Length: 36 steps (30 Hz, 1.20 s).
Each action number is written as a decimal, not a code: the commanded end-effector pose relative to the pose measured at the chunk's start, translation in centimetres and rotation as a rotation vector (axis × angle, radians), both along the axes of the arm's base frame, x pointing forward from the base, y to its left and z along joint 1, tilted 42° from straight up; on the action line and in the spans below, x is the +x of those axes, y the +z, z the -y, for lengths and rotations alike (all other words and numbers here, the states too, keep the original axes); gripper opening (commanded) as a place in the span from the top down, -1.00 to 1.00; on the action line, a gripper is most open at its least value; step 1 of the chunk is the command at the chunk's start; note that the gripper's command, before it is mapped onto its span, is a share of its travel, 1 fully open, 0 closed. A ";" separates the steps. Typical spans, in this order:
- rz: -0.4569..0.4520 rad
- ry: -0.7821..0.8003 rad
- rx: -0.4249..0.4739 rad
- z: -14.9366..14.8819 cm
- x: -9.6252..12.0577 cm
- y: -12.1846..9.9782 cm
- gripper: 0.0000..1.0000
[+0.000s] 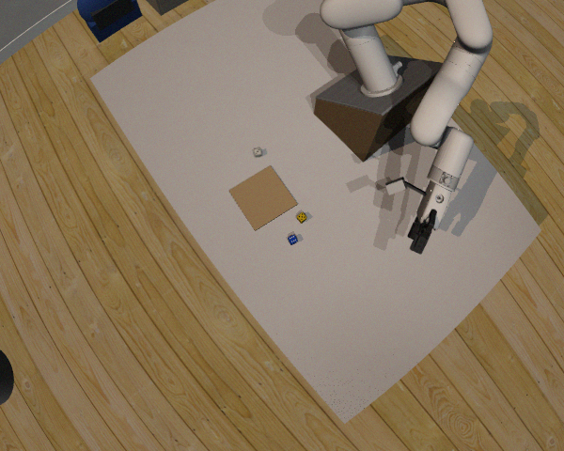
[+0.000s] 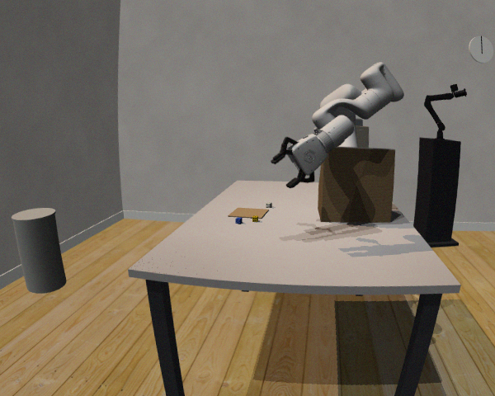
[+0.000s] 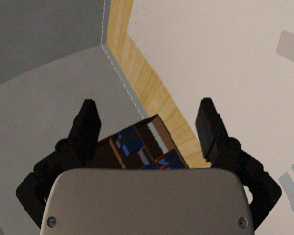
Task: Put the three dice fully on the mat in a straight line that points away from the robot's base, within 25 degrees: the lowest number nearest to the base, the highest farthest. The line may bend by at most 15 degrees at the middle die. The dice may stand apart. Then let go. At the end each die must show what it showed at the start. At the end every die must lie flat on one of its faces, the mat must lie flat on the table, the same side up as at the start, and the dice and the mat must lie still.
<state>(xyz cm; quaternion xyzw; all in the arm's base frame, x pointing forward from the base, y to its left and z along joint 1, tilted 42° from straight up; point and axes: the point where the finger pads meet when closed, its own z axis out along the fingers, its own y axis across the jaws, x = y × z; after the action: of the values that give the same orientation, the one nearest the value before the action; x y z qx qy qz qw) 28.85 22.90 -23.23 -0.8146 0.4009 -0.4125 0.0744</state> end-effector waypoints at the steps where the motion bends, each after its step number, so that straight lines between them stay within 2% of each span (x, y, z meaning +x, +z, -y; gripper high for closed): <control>1: 0.001 0.001 0.004 -0.2 0.1 0.1 -1.00; 18: 0.002 -0.002 0.005 -0.2 0.1 0.2 -1.00; 20: 0.029 -0.056 0.032 0.1 1.5 1.7 -1.00; 21: 0.062 -0.124 0.064 0.6 3.1 3.6 -1.00; 22: 0.062 -0.124 0.064 0.6 3.1 3.6 -1.00; 23: 0.090 -0.186 0.092 1.3 4.5 5.3 -1.00; 25: 0.107 -0.224 0.108 1.7 5.3 6.3 -1.00; 26: 0.137 -0.293 0.138 2.7 6.7 8.1 -1.00; 32: 0.227 -0.515 0.223 6.9 10.3 13.3 -1.00; 35: 0.229 -0.520 0.225 7.0 10.4 13.4 -1.00; 36: 0.277 -0.647 0.269 9.9 11.8 16.0 -1.00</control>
<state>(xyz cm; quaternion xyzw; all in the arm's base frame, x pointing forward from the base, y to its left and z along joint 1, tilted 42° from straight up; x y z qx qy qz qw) 38.88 15.56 -10.44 -0.6244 0.6214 -0.4628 0.0988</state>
